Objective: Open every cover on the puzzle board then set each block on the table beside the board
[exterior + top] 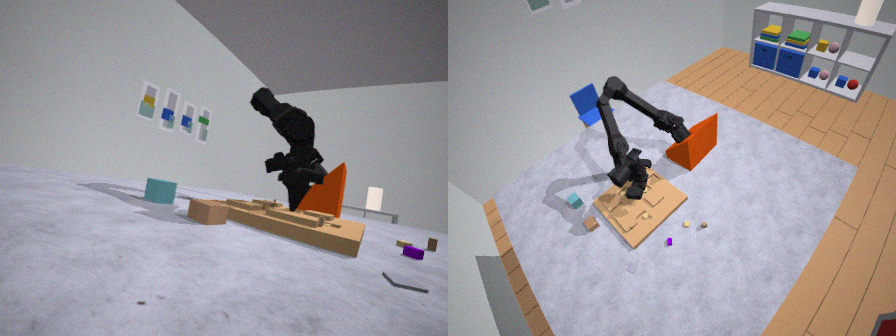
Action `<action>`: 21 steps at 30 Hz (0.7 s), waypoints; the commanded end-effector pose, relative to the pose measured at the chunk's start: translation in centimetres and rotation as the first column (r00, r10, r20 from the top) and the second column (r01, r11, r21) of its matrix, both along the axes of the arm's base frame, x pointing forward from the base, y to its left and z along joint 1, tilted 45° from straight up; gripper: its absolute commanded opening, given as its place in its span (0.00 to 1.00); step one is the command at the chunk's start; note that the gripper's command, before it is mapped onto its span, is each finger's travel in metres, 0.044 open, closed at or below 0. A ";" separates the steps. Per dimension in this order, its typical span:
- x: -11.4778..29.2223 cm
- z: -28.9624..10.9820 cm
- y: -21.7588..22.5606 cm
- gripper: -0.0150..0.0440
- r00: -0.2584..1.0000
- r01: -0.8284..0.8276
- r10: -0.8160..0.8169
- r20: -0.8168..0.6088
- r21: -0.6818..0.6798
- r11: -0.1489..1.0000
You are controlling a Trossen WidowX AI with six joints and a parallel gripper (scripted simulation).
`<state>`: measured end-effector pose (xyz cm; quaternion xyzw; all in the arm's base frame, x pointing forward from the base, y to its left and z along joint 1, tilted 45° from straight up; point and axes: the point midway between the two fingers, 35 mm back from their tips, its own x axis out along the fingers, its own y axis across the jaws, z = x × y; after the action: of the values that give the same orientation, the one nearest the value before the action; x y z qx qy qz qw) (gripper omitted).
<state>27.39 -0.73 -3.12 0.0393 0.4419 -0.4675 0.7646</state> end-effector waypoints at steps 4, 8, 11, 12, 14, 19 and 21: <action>-0.2 -0.2 -0.2 0.25 1.000 -0.002 0.002 -0.007 -0.005 1.000; -0.2 -0.2 -0.2 0.25 1.000 -0.002 0.002 -0.007 -0.005 1.000; -0.1 -0.2 -0.3 0.25 1.000 -0.002 0.002 -0.007 -0.005 1.000; 0.0 -0.2 -0.4 0.25 1.000 -0.002 0.002 -0.007 -0.005 1.000; 0.1 -0.2 -0.6 0.25 1.000 -0.002 0.002 -0.007 -0.005 1.000; 0.2 -0.2 -0.6 0.25 1.000 -0.002 0.002 -0.007 -0.005 1.000; 0.2 -0.2 -0.6 0.25 1.000 -0.002 0.002 -0.007 -0.005 1.000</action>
<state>27.53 -1.13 -3.31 0.0355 0.4454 -0.4657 0.7639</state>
